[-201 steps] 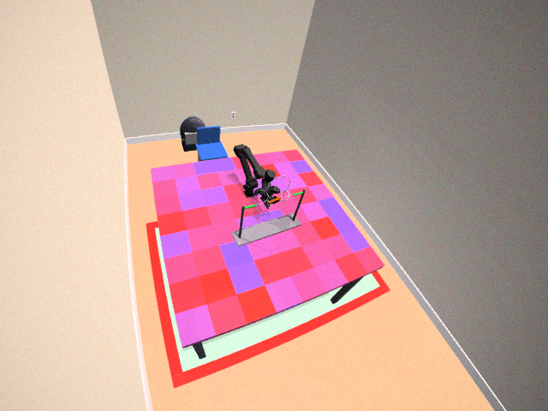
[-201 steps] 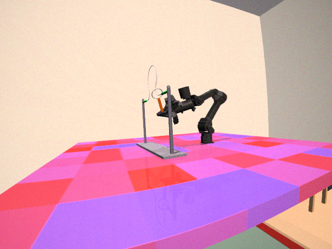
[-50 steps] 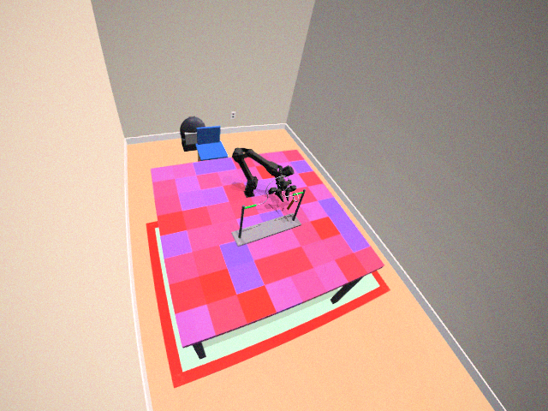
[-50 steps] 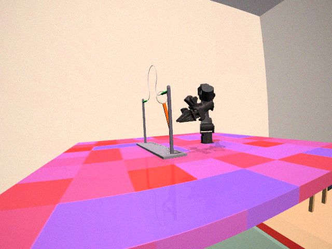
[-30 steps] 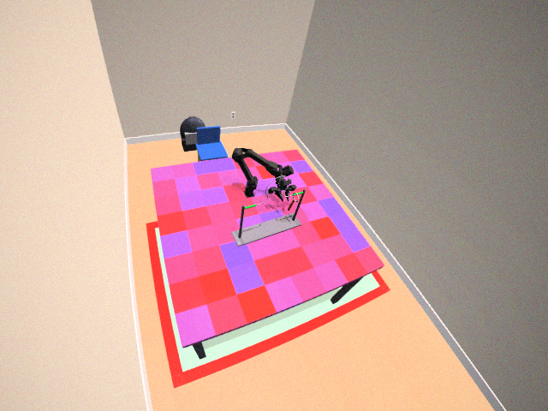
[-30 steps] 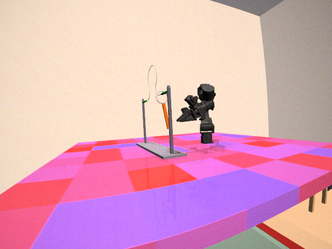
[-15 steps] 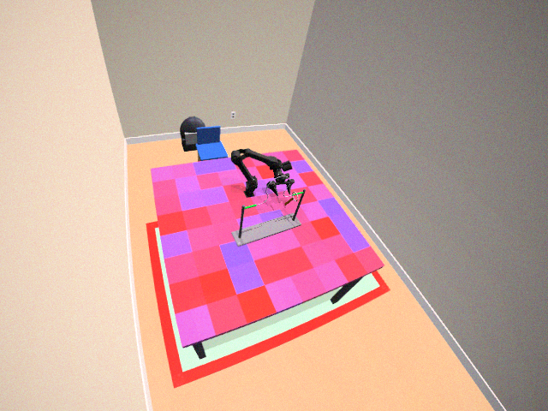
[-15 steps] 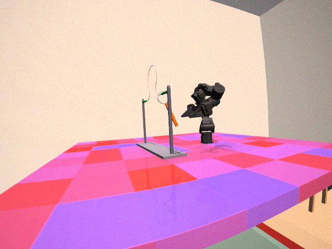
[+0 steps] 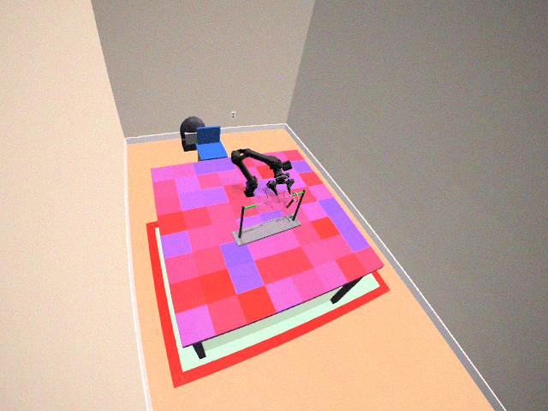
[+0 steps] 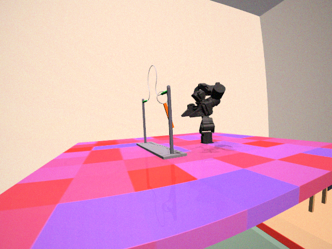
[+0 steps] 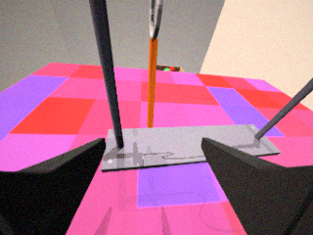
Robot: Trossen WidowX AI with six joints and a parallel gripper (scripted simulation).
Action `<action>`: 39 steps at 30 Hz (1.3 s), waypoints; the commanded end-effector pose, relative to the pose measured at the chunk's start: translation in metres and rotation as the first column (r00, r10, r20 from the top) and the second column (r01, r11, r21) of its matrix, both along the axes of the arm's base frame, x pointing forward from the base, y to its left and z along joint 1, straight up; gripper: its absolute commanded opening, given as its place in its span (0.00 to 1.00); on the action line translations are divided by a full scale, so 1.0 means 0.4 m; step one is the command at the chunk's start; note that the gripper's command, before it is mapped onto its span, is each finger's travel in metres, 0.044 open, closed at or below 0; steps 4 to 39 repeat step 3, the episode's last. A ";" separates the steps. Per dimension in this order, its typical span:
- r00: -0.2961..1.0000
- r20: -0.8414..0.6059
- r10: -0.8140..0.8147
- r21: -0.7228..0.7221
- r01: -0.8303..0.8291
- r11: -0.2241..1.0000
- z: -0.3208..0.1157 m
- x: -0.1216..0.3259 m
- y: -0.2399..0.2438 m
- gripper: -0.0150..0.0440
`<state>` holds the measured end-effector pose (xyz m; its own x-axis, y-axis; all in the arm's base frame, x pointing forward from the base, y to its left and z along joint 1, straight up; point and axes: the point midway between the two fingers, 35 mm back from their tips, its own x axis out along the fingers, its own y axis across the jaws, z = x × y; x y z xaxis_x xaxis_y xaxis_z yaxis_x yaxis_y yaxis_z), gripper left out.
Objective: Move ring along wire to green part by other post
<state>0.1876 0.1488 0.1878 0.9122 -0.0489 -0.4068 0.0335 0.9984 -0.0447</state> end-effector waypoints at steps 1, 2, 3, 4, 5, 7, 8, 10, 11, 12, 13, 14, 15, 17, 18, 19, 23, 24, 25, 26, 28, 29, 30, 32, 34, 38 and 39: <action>1.000 0.003 -0.003 0.003 0.003 1.000 0.002 0.000 -0.001 1.00; 1.000 0.003 -0.003 0.003 0.003 1.000 0.002 0.000 -0.001 1.00; 1.000 0.003 -0.003 0.003 0.003 1.000 0.002 0.000 -0.001 1.00; 1.000 0.003 -0.003 0.003 0.003 1.000 0.002 0.000 -0.001 1.00; 1.000 0.003 -0.003 0.003 0.003 1.000 0.002 0.000 -0.001 1.00; 1.000 0.003 -0.003 0.003 0.003 1.000 0.002 0.000 -0.001 1.00; 1.000 0.003 -0.003 0.003 0.003 1.000 0.002 0.000 -0.001 1.00; 1.000 0.003 -0.003 0.003 0.003 1.000 0.002 0.000 -0.001 1.00; 1.000 0.003 -0.003 0.003 0.003 1.000 0.002 0.000 -0.001 1.00; 1.000 0.003 -0.003 0.003 0.003 1.000 0.002 0.000 -0.001 1.00; 1.000 0.003 -0.003 0.003 0.003 1.000 0.002 0.000 -0.001 1.00; 1.000 0.003 -0.003 0.003 0.003 1.000 0.002 0.000 -0.001 1.00; 1.000 0.003 -0.003 0.003 0.003 1.000 0.002 0.000 -0.001 1.00; 1.000 0.003 -0.003 0.003 0.003 1.000 0.002 0.000 -0.001 1.00; 1.000 0.003 -0.003 0.003 0.003 1.000 0.002 0.000 -0.001 1.00; 1.000 0.003 -0.003 0.003 0.003 1.000 0.002 0.000 -0.001 1.00; 1.000 0.003 -0.003 0.003 0.003 1.000 0.002 0.000 -0.001 1.00; 1.000 0.003 -0.003 0.003 0.003 1.000 0.002 0.000 -0.001 1.00; 1.000 0.003 -0.003 0.003 0.003 1.000 0.002 0.000 -0.001 1.00; 1.000 0.003 -0.003 0.003 0.003 1.000 0.002 0.000 -0.001 1.00; 1.000 0.003 -0.003 0.003 0.003 1.000 0.002 0.000 -0.001 1.00; 1.000 0.003 -0.003 0.003 0.003 1.000 0.002 0.000 -0.001 1.00; 1.000 0.003 -0.003 0.003 0.003 1.000 0.002 0.000 -0.001 1.00; 1.000 0.003 -0.003 0.003 0.003 1.000 0.002 0.000 -0.001 1.00; 1.000 0.003 -0.003 0.003 0.003 1.000 0.002 0.000 -0.001 1.00; 1.000 0.003 -0.003 0.003 0.003 1.000 0.002 0.000 -0.001 1.00; 1.000 0.003 -0.003 0.003 0.003 1.000 0.002 0.000 -0.001 1.00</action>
